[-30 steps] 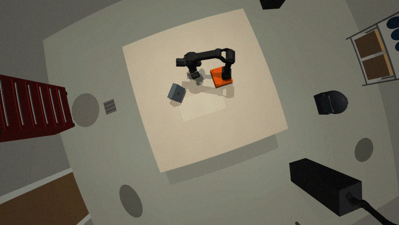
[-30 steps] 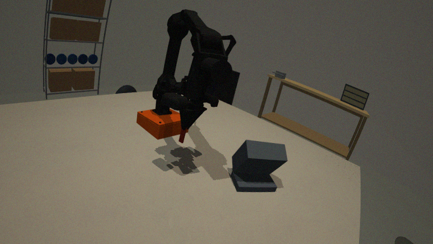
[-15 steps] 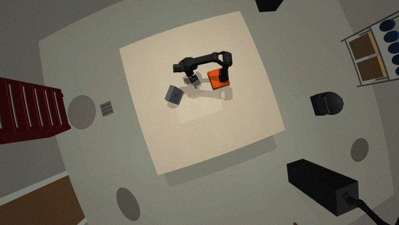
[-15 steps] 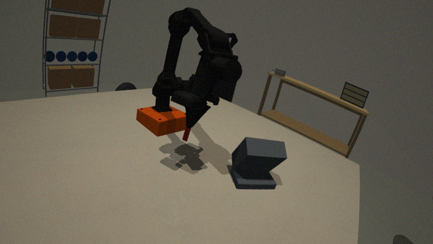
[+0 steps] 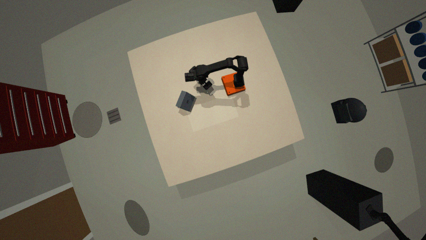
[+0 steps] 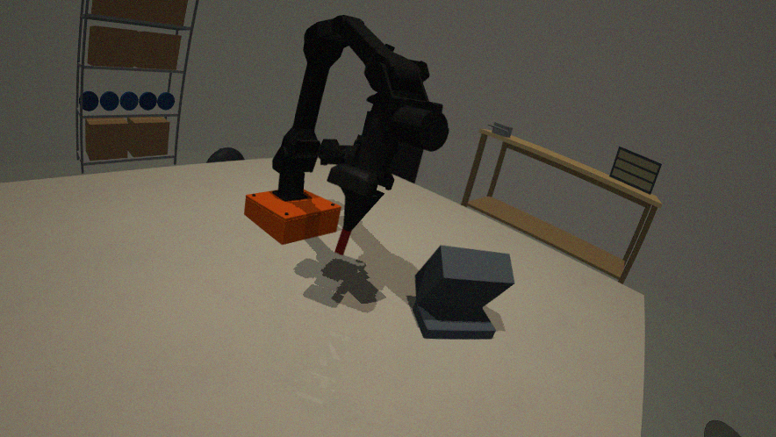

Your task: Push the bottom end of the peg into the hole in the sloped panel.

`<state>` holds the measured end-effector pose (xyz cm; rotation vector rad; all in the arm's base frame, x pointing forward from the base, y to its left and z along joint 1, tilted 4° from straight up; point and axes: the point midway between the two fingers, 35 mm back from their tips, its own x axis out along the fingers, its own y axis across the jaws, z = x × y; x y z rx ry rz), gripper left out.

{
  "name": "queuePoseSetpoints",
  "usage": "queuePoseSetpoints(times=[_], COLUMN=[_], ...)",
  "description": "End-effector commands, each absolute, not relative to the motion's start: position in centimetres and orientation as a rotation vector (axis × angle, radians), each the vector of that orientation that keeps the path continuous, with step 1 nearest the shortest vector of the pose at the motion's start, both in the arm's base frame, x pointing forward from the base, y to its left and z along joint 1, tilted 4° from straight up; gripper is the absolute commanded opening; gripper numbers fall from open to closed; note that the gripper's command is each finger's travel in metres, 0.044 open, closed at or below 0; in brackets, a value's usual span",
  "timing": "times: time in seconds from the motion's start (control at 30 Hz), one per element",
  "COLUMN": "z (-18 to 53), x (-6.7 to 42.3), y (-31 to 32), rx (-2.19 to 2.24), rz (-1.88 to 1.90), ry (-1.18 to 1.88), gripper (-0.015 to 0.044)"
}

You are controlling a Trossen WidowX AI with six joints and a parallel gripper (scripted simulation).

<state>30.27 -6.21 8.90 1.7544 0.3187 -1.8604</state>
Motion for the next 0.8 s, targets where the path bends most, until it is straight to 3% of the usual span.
queuePoseSetpoints(times=[0.0,0.77], z=[8.9,8.8], x=[30.5,31.6], y=[-5.9,-3.6], rx=[1.710,1.504], rz=[-1.823,-1.641], ry=[0.343,0.457], gripper=[0.0000,0.0000])
